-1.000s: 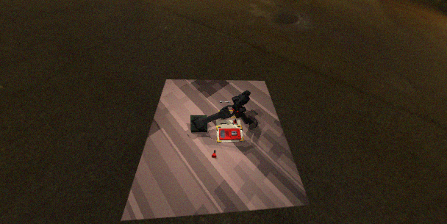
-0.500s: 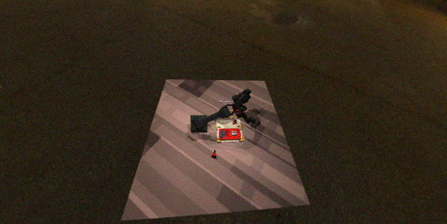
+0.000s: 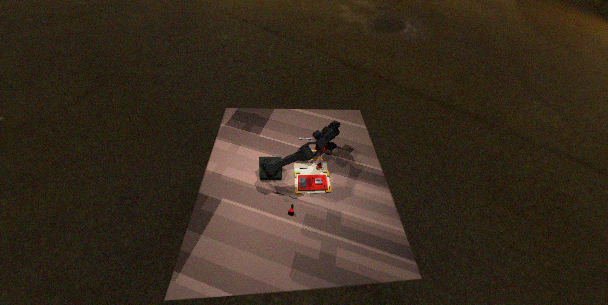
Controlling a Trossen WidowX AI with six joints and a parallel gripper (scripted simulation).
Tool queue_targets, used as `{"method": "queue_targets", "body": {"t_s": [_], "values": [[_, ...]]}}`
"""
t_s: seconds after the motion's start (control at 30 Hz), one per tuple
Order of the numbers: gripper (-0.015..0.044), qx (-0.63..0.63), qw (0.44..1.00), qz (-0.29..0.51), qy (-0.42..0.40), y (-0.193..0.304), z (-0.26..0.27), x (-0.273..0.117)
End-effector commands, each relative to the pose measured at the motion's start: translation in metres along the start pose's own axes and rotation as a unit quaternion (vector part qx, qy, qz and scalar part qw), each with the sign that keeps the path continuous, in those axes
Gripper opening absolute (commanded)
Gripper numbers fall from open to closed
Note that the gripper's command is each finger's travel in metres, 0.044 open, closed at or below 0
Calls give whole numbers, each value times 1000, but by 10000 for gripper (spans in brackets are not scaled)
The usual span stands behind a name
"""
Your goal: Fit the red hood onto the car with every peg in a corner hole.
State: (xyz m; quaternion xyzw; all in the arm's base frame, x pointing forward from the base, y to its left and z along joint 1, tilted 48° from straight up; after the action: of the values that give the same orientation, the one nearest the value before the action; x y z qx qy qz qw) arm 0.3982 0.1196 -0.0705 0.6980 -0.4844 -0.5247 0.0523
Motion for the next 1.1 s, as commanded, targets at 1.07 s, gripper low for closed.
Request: {"method": "queue_targets", "body": {"t_s": [1.07], "values": [[0,-366,931,-2,-1,11,19,-2]]}}
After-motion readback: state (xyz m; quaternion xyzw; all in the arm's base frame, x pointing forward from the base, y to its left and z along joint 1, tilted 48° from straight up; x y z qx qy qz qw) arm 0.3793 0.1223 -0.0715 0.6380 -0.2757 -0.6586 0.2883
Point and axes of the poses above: the point midway between the two fingers, 35 mm back from their tips, its own x axis out along the fingers, its own z axis across the jaws, y = z × x, the point moved 3 cm from there along -x, back along the fingers, and after that the axes turned 13 degrees about -x, right-handed, at the moved point
